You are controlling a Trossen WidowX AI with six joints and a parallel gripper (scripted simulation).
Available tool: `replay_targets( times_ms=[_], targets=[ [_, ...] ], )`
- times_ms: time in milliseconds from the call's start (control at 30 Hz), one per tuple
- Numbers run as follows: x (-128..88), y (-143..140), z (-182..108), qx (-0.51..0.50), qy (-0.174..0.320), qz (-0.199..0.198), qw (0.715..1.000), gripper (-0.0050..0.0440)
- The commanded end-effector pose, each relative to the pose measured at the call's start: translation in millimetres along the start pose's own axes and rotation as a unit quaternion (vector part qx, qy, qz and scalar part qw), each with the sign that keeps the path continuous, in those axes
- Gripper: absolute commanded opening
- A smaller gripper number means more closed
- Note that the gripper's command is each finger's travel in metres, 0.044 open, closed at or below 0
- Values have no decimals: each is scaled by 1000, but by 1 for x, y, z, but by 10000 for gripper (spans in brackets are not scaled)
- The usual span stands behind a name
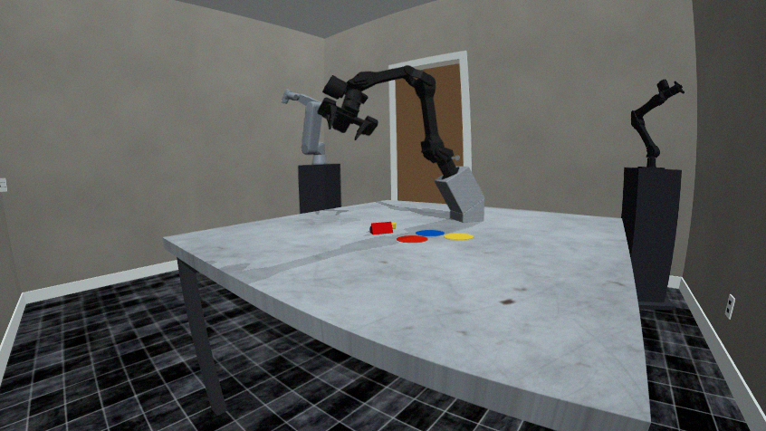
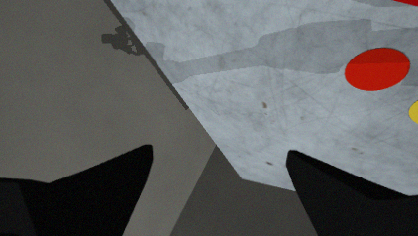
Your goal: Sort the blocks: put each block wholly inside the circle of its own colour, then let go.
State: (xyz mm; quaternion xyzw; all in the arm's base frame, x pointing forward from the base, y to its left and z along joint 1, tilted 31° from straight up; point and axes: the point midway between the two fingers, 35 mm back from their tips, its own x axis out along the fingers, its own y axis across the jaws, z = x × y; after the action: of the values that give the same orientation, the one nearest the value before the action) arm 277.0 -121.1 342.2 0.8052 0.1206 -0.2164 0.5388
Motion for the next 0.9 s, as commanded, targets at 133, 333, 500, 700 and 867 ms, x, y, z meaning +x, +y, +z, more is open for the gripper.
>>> replay_targets(
  times_ms=[133,333,500,700,867],
  targets=[
    [-7,5,-4,-7,1,11,1000,400],
    [-7,5,-4,-7,1,11,1000,400],
    [-7,5,-4,-7,1,11,1000,400],
    [4,-4,1,-41,-7,-7,999,400],
    [27,-27,12,-213,-31,-56,975,400]
  ],
)
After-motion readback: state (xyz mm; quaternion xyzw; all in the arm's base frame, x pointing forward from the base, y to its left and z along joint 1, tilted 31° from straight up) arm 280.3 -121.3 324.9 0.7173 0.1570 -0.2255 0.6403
